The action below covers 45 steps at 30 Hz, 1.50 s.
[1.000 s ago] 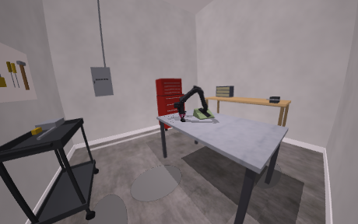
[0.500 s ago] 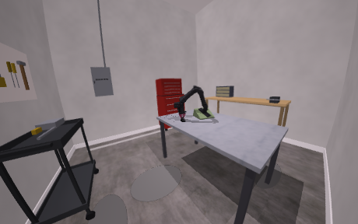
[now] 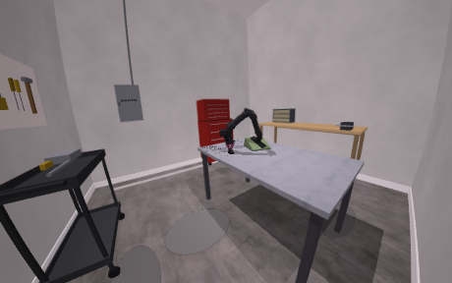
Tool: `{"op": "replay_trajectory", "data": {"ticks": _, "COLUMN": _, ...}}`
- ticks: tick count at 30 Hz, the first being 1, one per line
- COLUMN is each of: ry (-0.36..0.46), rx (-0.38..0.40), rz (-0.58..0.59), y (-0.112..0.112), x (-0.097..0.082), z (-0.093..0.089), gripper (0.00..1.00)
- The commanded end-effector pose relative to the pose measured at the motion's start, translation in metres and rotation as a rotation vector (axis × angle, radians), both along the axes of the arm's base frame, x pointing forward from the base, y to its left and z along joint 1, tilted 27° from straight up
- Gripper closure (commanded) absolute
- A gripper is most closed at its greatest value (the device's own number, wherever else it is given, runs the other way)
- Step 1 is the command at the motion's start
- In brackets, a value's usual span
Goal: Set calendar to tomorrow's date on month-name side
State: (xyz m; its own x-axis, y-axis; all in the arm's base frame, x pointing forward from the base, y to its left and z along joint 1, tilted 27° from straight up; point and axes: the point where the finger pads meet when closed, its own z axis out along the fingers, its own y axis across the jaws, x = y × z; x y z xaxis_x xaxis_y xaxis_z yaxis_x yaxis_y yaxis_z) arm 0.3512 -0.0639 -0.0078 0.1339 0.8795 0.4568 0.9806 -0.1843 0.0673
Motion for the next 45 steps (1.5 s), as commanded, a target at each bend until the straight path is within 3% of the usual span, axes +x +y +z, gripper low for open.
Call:
{"op": "replay_trajectory", "data": {"ticks": 1, "ry": -0.009, "rx": -0.004, "rz": -0.004, "y": -0.0026, "x": 0.0015, "z": 0.0024, "gripper": 0.74}}
{"op": "replay_trajectory", "data": {"ticks": 45, "ry": -0.009, "rx": -0.004, "rz": -0.004, "y": 0.0018, "x": 0.0030, "z": -0.0065, "gripper": 0.74}}
